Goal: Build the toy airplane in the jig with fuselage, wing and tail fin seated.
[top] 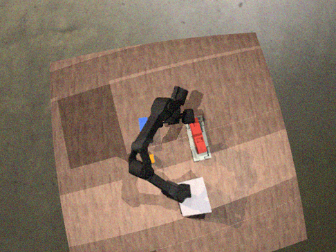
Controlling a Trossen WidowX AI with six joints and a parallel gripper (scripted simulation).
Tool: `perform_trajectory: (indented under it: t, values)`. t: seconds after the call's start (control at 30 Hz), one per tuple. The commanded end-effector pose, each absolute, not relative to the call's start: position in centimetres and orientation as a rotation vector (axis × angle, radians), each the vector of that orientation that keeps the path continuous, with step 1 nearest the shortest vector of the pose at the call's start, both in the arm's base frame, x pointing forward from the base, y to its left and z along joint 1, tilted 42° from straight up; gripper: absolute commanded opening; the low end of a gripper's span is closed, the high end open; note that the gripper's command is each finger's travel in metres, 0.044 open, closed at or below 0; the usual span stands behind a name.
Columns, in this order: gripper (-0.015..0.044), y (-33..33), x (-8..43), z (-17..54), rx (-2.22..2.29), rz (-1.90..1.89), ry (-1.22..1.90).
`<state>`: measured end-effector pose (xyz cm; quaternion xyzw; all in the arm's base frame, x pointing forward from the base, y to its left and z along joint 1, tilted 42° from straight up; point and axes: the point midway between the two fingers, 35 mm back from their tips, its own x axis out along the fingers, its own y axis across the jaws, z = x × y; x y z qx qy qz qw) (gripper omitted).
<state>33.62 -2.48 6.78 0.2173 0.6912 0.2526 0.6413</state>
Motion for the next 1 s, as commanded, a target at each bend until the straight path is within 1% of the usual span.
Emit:
perform_trajectory:
  t: [0.0,0.1,0.17,0.33,0.47,0.97]
  values:
    - [0.044,3.3,34.0,10.9,0.509,0.591,1.571]
    - [0.044,7.4,33.4,13.7,0.521,0.613,1.572]
    - [0.044,8.6,33.1,14.5,0.525,0.621,1.573]
    - [0.044,8.8,33.1,14.4,0.525,0.622,1.573]
    - [0.044,10.8,32.8,12.1,0.526,0.623,1.572]
    - [0.044,12.2,32.6,10.6,0.527,0.623,1.572]
